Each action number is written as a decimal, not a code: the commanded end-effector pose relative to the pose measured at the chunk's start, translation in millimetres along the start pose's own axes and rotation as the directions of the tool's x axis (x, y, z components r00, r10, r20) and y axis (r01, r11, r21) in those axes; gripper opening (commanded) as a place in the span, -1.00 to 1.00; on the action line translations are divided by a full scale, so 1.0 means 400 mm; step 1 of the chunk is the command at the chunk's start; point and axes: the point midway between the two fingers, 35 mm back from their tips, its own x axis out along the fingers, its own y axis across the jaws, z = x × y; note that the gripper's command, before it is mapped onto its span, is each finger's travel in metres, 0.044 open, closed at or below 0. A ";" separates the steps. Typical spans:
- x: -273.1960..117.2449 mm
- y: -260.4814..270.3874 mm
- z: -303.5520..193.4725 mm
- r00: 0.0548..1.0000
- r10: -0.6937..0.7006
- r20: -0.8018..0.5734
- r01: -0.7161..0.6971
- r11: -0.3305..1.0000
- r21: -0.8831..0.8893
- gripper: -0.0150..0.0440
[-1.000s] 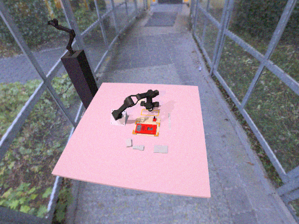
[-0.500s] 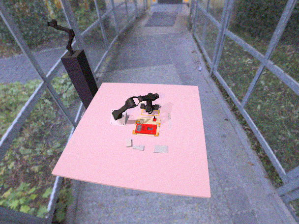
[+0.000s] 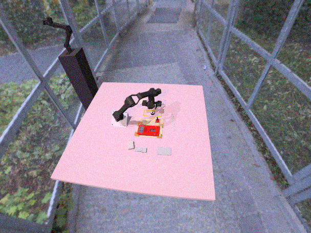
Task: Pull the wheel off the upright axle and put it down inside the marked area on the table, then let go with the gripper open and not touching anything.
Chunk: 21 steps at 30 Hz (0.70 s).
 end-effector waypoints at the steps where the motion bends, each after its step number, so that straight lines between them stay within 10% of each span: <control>1: -0.003 -0.003 0.001 1.000 0.000 0.000 0.000 1.000 0.000 0.61; 6: -0.066 -0.081 0.031 1.000 -0.004 -0.004 0.004 1.000 0.000 1.00; 21: -0.137 -0.206 0.088 1.000 -0.011 -0.002 0.011 1.000 0.003 1.00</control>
